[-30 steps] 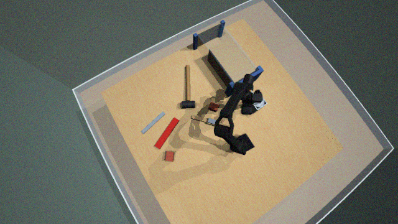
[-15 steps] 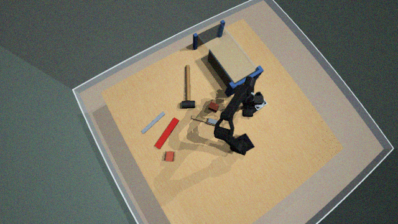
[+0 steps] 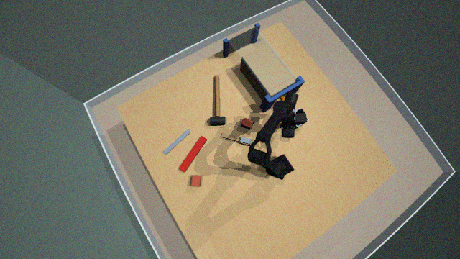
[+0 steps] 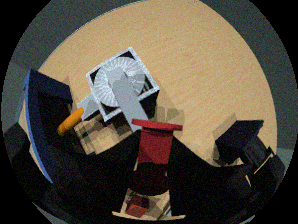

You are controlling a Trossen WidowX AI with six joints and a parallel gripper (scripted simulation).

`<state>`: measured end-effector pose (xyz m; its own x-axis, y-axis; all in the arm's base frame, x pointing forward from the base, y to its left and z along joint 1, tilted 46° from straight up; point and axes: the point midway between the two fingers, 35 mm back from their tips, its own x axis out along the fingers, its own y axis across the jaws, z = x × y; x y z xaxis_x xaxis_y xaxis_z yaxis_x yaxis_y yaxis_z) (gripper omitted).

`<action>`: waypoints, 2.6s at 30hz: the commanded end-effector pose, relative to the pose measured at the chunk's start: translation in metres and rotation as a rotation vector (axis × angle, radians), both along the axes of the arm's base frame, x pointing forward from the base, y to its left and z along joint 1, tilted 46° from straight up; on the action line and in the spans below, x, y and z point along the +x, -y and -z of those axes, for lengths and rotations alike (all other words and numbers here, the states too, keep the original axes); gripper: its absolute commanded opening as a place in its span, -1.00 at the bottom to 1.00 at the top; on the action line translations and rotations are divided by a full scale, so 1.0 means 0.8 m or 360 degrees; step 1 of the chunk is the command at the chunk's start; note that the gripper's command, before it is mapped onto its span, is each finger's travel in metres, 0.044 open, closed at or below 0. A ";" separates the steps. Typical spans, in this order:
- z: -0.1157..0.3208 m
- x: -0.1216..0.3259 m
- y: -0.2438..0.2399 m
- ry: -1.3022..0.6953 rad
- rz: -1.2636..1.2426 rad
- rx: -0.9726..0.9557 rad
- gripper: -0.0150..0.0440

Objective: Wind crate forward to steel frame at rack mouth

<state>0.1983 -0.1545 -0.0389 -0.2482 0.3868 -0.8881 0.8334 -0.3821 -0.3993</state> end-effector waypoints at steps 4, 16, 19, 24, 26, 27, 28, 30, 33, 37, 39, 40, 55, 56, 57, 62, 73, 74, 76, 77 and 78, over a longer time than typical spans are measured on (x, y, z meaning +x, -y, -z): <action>0.005 -0.031 0.006 -0.0085 0.0005 -0.0007 -0.49; 0.010 -0.048 0.012 -0.0086 0.0006 -0.0008 -0.49; 0.012 -0.052 0.014 -0.0087 0.0006 -0.0008 -0.49; 0.014 -0.058 0.017 -0.0087 0.0006 -0.0009 -0.49; 0.015 -0.061 0.019 -0.0087 0.0006 -0.0009 -0.49; 0.016 -0.062 0.019 -0.0087 0.0006 -0.0009 -0.49; 0.017 -0.063 0.020 -0.0087 0.0006 -0.0009 -0.49; 0.018 -0.066 0.021 -0.0088 0.0006 -0.0010 -0.49; 0.020 -0.069 0.023 -0.0088 0.0006 -0.0010 -0.49; 0.022 -0.074 0.027 -0.0088 0.0006 -0.0011 -0.49; 0.024 -0.076 0.028 -0.0088 0.0006 -0.0011 -0.49; 0.024 -0.077 0.029 -0.0088 0.0006 -0.0011 -0.49; 0.036 -0.092 0.043 -0.0089 0.0006 -0.0013 -0.49; 0.037 -0.093 0.044 -0.0089 0.0006 -0.0013 -0.49; 0.038 -0.094 0.044 -0.0089 0.0006 -0.0013 -0.49; 0.042 -0.098 0.050 -0.0090 0.0006 -0.0014 -0.49; 0.052 -0.105 0.061 -0.0090 0.0006 -0.0016 -0.49; 0.053 -0.106 0.062 -0.0090 0.0006 -0.0016 -0.49; 0.055 -0.107 0.064 -0.0090 0.0006 -0.0017 -0.49; 0.056 -0.107 0.065 -0.0090 0.0006 -0.0017 -0.49; 0.057 -0.108 0.066 -0.0090 0.0006 -0.0017 -0.49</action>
<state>0.1164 -0.1989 -0.0752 -0.2853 0.3966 -0.8725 0.8119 -0.3837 -0.4399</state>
